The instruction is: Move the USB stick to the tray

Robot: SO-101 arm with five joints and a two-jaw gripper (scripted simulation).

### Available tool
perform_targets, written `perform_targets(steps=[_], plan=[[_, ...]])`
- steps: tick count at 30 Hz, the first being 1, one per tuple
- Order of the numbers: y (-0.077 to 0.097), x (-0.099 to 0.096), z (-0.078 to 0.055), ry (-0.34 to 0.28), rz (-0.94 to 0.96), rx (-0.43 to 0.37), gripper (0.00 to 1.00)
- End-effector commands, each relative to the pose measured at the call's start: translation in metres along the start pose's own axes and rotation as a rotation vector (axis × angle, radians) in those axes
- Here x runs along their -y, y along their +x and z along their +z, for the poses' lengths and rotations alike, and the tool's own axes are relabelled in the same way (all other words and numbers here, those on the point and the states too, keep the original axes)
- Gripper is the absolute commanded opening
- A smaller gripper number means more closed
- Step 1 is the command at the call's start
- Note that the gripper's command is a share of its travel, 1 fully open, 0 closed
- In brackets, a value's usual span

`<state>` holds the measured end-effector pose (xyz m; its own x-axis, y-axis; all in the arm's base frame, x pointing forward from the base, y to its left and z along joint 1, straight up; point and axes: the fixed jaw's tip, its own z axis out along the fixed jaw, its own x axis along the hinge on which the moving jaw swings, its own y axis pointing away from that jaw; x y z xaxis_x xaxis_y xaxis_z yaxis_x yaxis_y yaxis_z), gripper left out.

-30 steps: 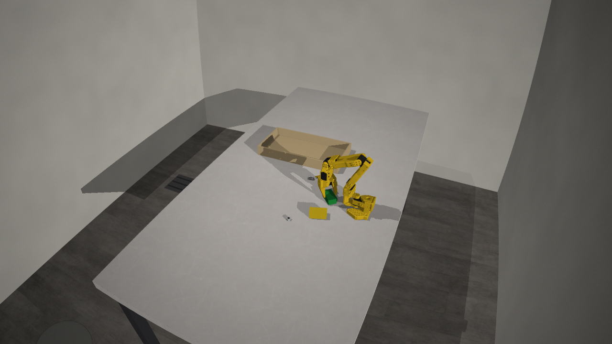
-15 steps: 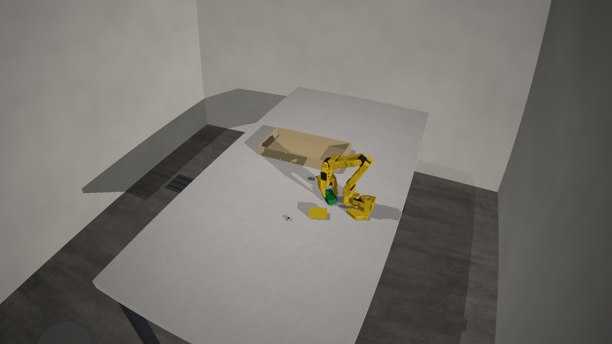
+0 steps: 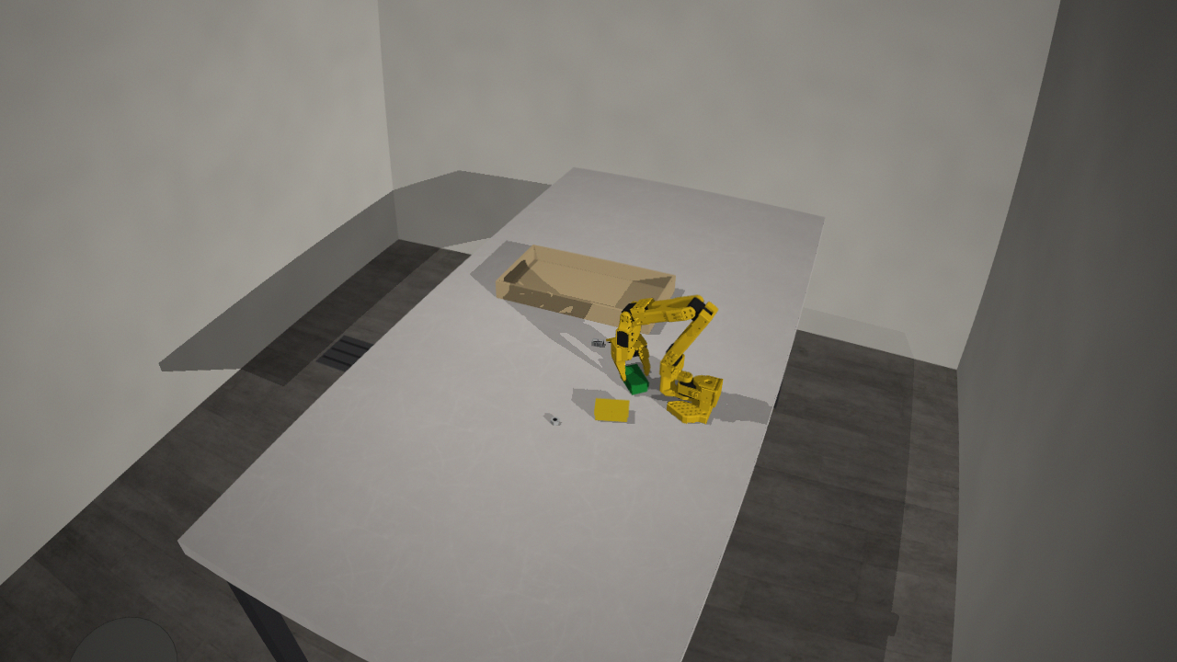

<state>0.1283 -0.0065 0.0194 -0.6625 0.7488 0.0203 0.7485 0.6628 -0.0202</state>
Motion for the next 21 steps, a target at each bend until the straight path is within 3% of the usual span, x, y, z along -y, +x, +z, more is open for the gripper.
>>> perform_targets(steps=[1,21], plan=[[-0.0017,-0.0032,-0.0023,-0.020,0.004,0.020,0.29],[-0.0018,-0.0035,-0.0118,-0.020,0.004,0.020,0.29]])
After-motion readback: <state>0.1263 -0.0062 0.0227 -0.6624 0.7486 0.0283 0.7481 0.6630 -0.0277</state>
